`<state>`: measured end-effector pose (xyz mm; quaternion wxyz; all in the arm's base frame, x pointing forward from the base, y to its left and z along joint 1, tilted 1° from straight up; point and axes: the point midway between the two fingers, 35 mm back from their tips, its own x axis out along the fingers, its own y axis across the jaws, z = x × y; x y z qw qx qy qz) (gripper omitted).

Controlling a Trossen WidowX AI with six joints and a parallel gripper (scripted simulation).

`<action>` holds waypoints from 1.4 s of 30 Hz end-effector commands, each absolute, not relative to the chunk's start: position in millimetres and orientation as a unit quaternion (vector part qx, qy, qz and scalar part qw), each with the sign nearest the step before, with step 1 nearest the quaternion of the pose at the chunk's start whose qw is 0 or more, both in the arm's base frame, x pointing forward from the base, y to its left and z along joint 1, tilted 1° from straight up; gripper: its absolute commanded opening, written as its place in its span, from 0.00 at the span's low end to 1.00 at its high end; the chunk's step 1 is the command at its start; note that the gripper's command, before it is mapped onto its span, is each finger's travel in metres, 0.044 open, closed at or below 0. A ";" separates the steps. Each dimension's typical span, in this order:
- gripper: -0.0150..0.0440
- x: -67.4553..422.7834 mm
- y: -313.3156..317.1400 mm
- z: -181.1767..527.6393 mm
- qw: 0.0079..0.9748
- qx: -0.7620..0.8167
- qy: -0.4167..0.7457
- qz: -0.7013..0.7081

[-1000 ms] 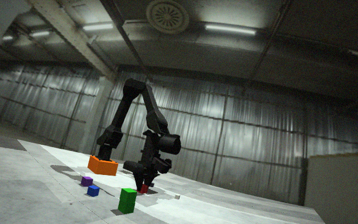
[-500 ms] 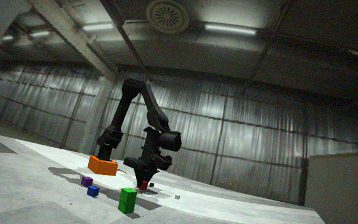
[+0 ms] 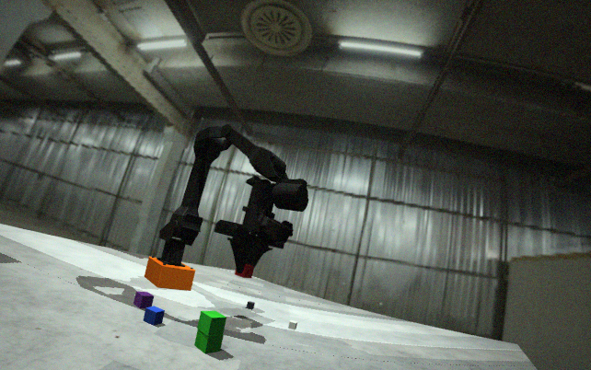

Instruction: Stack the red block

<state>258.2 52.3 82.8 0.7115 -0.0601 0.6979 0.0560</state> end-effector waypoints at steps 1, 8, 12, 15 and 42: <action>0.25 258.2 52.2 102.8 0.715 -0.058 0.695 0.053; 0.25 259.0 52.8 107.1 0.715 -0.059 0.695 0.053; 0.25 265.5 48.8 109.2 0.715 -0.059 0.695 0.053; 0.25 278.5 39.9 112.0 0.715 -0.059 0.694 0.053; 0.25 372.0 -79.6 117.7 0.721 -0.058 0.690 0.034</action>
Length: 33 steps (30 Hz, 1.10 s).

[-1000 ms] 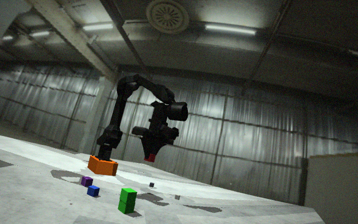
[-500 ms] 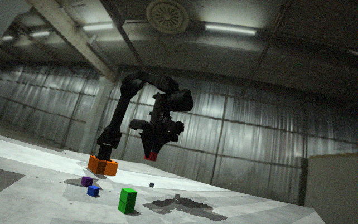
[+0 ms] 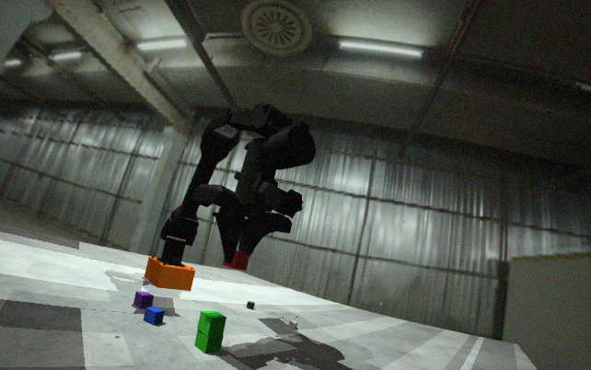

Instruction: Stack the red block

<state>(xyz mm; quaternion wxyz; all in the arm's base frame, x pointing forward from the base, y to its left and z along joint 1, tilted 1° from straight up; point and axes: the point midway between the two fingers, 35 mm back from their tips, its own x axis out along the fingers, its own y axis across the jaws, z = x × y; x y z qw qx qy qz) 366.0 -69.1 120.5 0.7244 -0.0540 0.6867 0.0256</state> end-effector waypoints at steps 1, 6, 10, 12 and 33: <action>0.25 374.1 -83.5 117.4 0.720 -0.059 0.690 0.037; 0.25 380.6 -97.5 115.8 0.718 -0.064 0.691 0.048; 0.25 381.2 -97.8 104.8 0.718 -0.064 0.691 0.048; 0.25 381.4 -97.9 95.9 0.718 -0.064 0.691 0.048; 0.25 382.2 -99.6 51.1 0.718 -0.064 0.692 0.048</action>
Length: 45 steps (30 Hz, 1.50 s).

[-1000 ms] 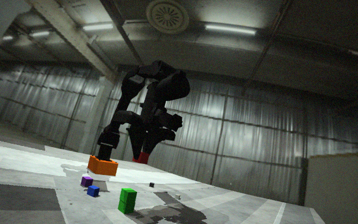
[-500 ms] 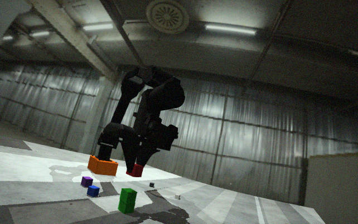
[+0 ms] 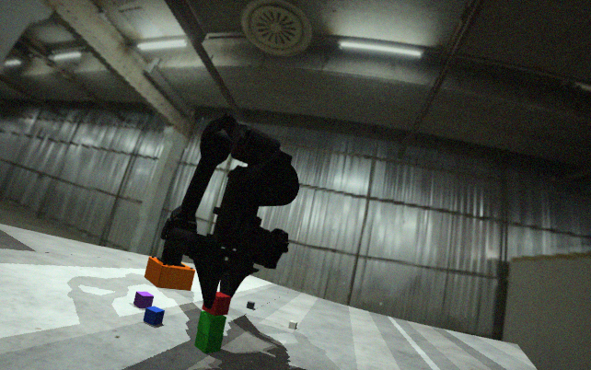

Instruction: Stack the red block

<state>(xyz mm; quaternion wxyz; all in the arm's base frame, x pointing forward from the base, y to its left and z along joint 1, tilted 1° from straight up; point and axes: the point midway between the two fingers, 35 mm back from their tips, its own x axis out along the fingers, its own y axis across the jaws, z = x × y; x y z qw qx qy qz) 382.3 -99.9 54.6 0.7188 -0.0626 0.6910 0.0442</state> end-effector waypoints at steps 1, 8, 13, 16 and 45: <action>0.25 382.2 -99.6 51.3 0.718 -0.064 0.692 0.048; 0.25 382.3 -99.6 50.3 0.718 -0.064 0.692 0.048; 0.25 382.3 -99.6 50.4 0.718 -0.064 0.692 0.048; 0.25 382.3 -99.6 50.2 0.718 -0.064 0.692 0.048; 0.70 382.2 -100.0 50.3 0.718 -0.062 0.692 0.045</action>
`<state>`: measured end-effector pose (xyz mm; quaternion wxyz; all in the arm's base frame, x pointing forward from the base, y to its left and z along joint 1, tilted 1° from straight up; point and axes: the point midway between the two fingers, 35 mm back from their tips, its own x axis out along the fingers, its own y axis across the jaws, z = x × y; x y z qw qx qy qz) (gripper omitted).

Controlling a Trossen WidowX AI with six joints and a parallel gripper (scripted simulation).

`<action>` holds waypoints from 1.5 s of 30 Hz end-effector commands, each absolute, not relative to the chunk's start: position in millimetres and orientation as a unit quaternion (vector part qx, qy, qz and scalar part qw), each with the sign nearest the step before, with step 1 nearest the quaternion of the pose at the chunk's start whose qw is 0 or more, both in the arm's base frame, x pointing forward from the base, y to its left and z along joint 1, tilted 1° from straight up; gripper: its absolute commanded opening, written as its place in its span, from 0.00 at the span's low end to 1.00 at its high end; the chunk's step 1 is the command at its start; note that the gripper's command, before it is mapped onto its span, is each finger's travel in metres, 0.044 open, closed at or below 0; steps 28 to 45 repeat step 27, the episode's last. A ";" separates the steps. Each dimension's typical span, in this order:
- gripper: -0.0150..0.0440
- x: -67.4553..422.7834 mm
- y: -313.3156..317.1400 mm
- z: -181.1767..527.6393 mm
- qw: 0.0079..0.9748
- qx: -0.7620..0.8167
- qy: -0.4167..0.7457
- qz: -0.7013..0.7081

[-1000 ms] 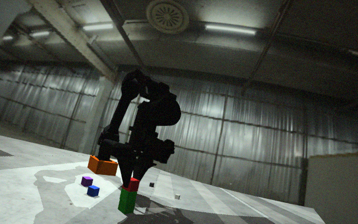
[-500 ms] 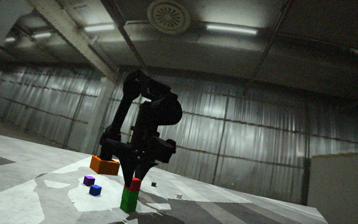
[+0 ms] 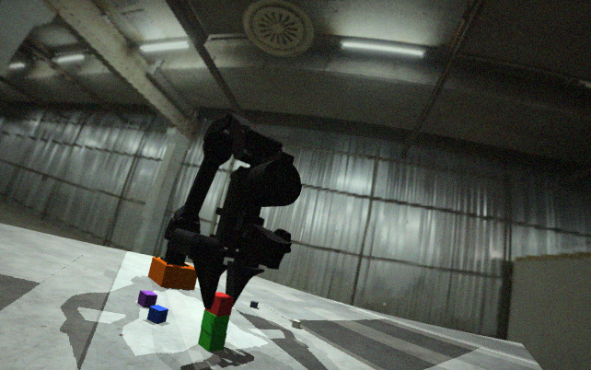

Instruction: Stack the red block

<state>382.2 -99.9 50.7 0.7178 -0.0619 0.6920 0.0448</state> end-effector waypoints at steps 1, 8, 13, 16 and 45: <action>0.74 382.2 -100.0 50.3 0.718 -0.062 0.692 0.045; 1.00 382.2 -100.0 50.3 0.718 -0.062 0.692 0.045; 1.00 382.2 -100.0 50.3 0.718 -0.062 0.692 0.045; 1.00 382.2 -100.0 50.3 0.718 -0.062 0.692 0.045; 1.00 382.2 -100.0 50.3 0.718 -0.062 0.692 0.045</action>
